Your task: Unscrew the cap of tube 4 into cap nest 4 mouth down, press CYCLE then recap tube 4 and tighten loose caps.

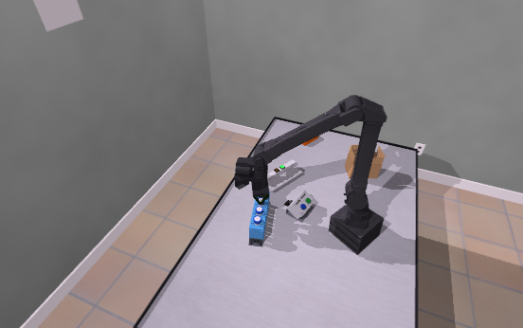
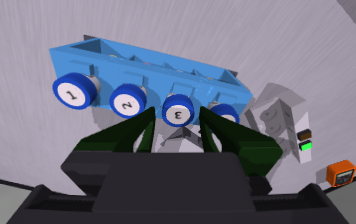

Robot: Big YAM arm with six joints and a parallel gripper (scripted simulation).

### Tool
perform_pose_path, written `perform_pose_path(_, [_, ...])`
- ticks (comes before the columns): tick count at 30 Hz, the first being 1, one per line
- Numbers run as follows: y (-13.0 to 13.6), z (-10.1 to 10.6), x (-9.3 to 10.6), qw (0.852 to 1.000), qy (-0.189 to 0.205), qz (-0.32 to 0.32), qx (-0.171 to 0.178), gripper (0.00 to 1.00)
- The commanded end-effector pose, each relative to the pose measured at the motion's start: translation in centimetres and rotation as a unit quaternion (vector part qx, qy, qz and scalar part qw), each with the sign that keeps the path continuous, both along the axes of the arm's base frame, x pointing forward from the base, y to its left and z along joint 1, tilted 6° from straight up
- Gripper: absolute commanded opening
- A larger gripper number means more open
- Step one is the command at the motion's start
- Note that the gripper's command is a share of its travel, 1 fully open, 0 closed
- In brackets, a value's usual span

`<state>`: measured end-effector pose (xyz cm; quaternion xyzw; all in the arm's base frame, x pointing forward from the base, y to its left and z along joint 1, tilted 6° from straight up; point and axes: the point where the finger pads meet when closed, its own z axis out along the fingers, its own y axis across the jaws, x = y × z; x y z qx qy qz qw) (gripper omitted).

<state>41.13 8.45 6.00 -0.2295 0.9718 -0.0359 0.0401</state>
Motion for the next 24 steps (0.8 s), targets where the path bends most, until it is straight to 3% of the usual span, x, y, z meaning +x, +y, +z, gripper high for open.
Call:
perform_pose_path(1, [-0.6, 0.3, 0.2, 1.0, -0.011, 0.001, 0.004, 0.49])
perform_pose_path(11, [0.0, 0.7, 0.8, 1.0, -0.013, 0.002, 0.004, 0.49])
perform_pose_path(24, [-0.8, -1.5, -0.2, 1.0, 0.003, 0.001, 0.001, 0.49])
